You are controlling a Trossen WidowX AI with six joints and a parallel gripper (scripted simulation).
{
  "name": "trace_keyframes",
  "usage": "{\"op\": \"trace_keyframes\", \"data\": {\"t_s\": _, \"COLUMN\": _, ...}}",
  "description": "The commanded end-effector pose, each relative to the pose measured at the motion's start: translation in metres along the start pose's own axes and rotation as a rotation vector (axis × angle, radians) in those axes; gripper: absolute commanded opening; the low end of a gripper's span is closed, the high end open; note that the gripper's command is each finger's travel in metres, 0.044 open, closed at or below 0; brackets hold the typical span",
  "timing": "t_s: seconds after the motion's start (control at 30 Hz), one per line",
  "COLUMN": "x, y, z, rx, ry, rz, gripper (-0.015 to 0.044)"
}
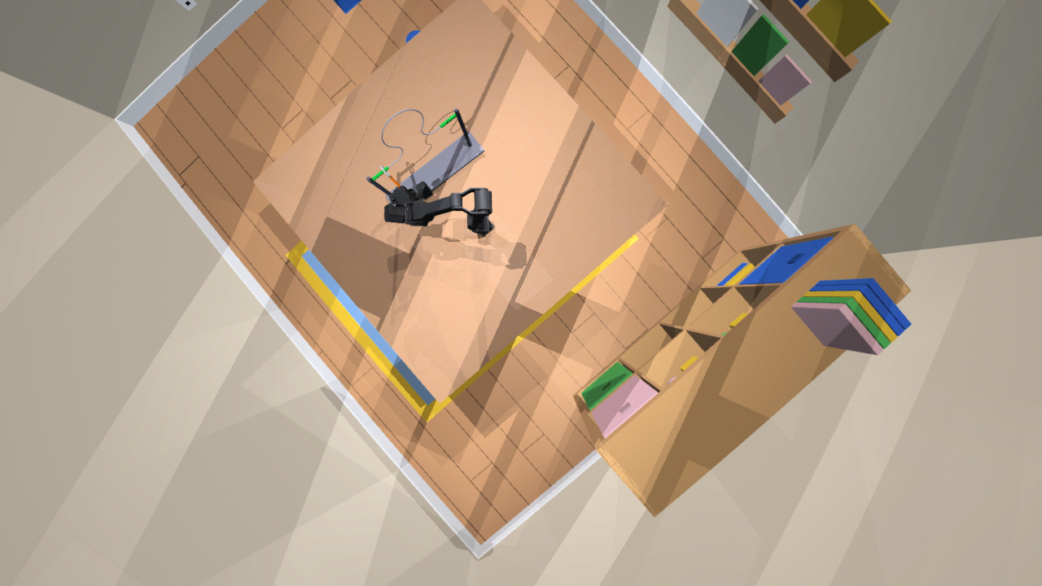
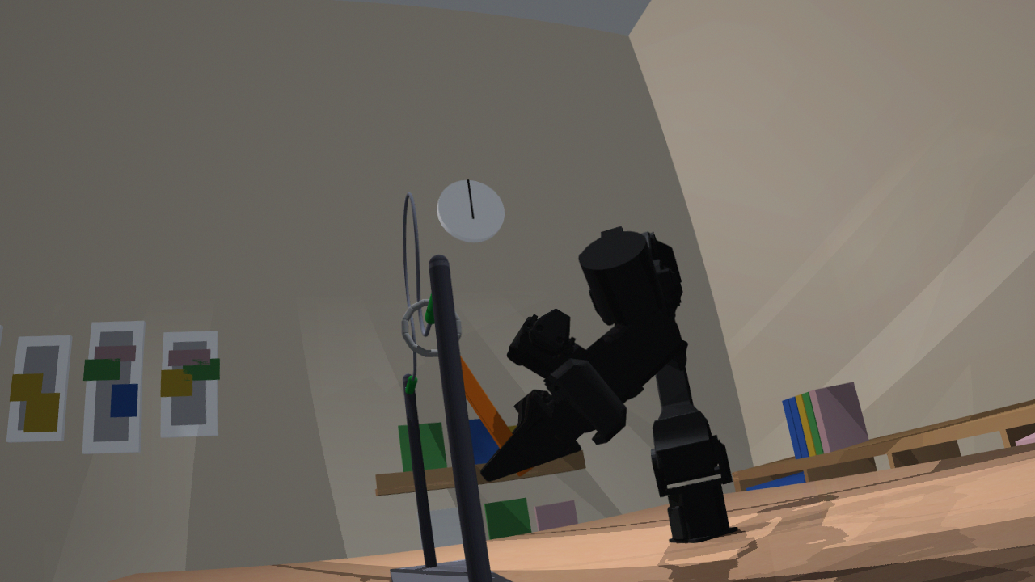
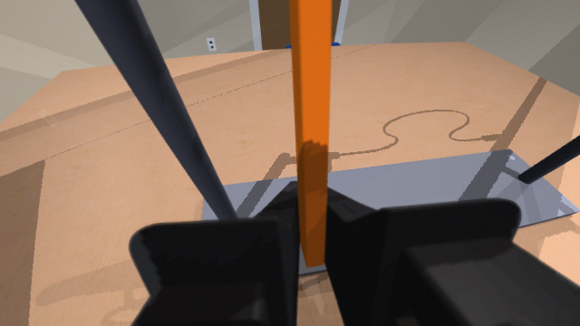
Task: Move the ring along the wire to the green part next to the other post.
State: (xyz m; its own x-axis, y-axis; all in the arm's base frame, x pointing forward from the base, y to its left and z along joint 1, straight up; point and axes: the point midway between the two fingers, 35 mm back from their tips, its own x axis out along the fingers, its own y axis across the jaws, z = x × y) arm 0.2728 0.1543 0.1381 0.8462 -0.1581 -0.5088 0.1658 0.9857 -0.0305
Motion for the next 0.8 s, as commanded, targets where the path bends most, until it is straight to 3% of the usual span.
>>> {"op": "trace_keyframes", "data": {"t_s": 0.0, "x": 0.0007, "y": -0.001, "z": -0.002, "rx": 0.002, "ry": 0.0, "rz": -0.004, "gripper": -0.015}}
{"op": "trace_keyframes", "data": {"t_s": 0.47, "x": 0.0007, "y": -0.001, "z": -0.002, "rx": 0.002, "ry": 0.0, "rz": -0.004, "gripper": -0.015}}
{"op": "trace_keyframes", "data": {"t_s": 0.77, "x": 0.0003, "y": -0.0004, "z": -0.0006, "rx": 0.0, "ry": -0.001, "rz": -0.001, "gripper": 0.0086}}
